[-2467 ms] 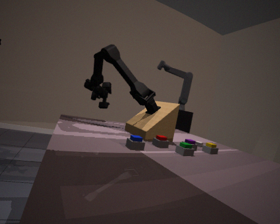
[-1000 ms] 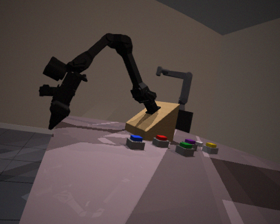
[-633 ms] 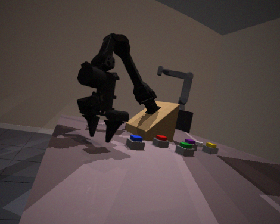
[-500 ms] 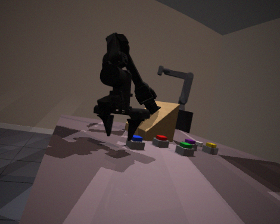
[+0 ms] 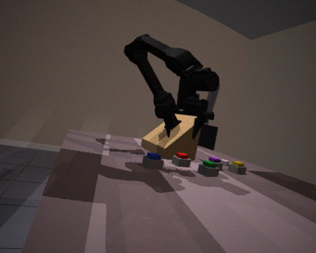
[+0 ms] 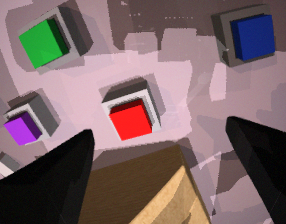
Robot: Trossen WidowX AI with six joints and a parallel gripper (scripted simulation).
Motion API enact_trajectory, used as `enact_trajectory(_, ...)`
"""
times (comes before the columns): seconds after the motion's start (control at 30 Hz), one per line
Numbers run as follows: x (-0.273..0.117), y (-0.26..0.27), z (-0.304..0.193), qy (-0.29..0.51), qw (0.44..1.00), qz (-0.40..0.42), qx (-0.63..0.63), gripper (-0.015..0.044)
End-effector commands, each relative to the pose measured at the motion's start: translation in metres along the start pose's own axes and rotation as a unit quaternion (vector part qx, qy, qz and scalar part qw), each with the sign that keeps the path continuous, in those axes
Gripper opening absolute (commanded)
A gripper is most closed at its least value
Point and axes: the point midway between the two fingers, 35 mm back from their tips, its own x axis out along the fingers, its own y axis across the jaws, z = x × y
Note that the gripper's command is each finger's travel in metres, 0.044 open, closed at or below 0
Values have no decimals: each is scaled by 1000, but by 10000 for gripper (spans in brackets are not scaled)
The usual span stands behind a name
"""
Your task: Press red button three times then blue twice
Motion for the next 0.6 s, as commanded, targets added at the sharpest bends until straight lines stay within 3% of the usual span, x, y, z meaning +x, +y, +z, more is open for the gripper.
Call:
enact_trajectory(0.0, -12, 17, -22, -10, 996, -28, -78, 400)
enact_trajectory(0.27, -26, 32, -37, -36, 990, -39, -132, 400)
enact_trajectory(0.47, 33, 27, -32, -37, 990, -40, -132, 242)
enact_trajectory(0.57, 36, 27, -32, -37, 990, -40, -132, 164)
